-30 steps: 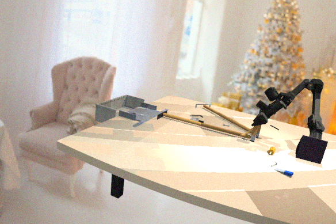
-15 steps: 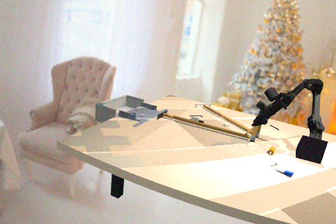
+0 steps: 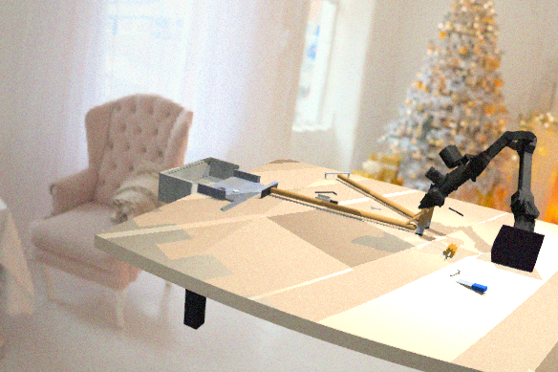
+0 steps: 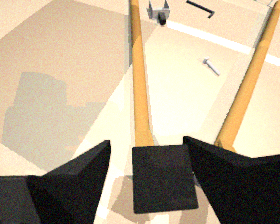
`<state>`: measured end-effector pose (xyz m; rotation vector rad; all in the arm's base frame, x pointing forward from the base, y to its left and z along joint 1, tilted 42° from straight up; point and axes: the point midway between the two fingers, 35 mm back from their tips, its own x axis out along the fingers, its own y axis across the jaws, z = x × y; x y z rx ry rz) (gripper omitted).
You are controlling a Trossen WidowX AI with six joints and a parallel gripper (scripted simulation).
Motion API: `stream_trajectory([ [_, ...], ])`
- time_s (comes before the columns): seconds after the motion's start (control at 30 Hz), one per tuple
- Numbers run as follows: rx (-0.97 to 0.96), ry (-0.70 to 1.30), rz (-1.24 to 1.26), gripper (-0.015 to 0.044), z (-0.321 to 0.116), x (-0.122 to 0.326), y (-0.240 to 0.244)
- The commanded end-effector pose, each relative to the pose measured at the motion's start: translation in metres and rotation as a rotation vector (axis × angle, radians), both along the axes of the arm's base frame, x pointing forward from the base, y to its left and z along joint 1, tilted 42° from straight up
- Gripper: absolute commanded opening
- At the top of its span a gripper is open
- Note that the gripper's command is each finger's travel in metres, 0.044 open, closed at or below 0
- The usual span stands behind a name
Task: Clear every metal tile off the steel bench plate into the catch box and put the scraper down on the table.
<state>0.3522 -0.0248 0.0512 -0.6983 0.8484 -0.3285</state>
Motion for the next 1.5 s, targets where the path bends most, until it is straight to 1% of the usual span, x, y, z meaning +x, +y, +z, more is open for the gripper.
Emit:
stream_trajectory([
  [0.0,0.000,-0.001,0.000,0.0266,0.0002,0.0000,0.0002],
  [0.87,0.000,-0.001,0.000,0.0092,0.0002,0.0000,0.0002],
  [0.97,0.001,0.000,0.000,0.0013,0.0005,0.0000,0.0002],
  [1.0,0.002,0.000,0.000,0.0000,0.0008,0.0000,0.0002],
  [1.47,0.012,0.003,-0.002,0.0000,-0.0052,0.0001,0.0089],
])
